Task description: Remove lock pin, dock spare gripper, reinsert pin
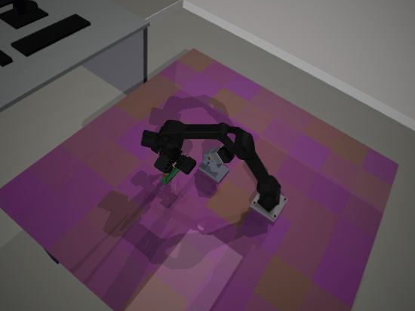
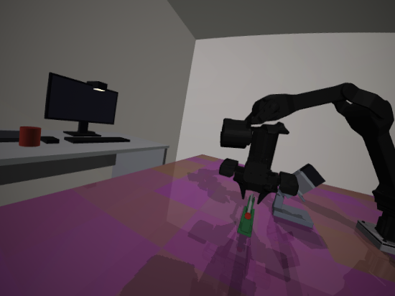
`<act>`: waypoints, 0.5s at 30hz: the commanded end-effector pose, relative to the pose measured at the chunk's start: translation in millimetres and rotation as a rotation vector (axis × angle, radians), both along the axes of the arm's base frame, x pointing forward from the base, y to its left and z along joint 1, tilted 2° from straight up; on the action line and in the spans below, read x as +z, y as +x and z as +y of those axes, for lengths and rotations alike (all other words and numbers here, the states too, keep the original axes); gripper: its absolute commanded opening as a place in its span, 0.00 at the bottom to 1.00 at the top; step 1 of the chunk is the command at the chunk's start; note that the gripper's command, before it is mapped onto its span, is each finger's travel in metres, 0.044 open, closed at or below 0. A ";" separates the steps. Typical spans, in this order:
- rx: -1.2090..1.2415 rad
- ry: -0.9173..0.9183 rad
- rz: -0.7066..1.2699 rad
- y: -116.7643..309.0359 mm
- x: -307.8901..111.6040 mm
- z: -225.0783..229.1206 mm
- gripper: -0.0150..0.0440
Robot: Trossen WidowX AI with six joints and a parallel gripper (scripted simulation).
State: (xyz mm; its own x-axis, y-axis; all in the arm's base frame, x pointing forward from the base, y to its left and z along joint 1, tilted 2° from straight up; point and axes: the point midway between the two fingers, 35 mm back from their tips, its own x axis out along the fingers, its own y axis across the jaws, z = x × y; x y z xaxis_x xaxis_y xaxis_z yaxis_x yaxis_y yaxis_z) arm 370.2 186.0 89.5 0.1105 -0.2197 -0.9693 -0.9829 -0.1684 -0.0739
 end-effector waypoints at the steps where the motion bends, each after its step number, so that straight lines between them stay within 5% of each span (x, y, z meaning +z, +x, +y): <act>1: 0.003 0.002 0.003 0.0 -6.7 0.1 0.56; 15: 0.003 0.002 0.004 1.2 -29.3 -0.1 0.56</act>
State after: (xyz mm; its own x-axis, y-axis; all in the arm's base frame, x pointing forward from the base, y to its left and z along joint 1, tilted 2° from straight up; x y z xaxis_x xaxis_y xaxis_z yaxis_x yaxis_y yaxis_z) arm 371.8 185.9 65.4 0.1101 -0.2195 -0.9694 -0.9830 -0.1682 -0.0735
